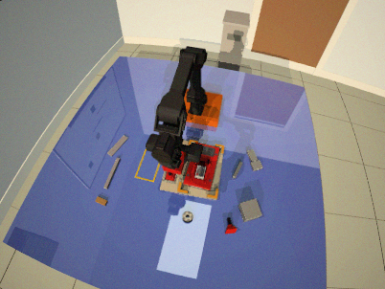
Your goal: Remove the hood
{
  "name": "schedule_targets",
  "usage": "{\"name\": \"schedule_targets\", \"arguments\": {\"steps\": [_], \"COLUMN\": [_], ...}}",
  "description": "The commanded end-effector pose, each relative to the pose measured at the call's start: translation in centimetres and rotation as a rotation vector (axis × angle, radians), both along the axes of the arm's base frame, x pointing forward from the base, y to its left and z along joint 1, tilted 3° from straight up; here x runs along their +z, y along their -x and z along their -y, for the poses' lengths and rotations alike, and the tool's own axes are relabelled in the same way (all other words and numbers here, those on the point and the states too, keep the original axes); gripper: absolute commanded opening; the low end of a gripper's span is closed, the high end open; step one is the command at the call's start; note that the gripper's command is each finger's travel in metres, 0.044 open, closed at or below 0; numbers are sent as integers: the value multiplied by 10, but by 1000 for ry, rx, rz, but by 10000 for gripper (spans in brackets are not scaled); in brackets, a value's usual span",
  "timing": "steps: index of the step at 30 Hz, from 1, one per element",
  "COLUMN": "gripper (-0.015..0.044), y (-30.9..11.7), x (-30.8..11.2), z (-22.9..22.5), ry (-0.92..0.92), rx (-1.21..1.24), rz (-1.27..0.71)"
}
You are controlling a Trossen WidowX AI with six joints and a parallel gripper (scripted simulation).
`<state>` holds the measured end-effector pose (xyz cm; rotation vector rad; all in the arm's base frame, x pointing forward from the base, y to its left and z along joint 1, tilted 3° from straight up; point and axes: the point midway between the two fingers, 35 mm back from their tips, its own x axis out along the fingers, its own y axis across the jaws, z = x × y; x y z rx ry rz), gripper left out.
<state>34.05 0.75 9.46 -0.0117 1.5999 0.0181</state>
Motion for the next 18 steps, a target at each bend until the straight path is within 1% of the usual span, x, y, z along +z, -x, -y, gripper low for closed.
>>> {"name": "schedule_targets", "arguments": {"steps": [1,18], "gripper": [0,0], "y": [1,10], "x": [2,5], "z": [15,78], "ry": [7,13], "rx": [4,5], "rz": [4,3]}}
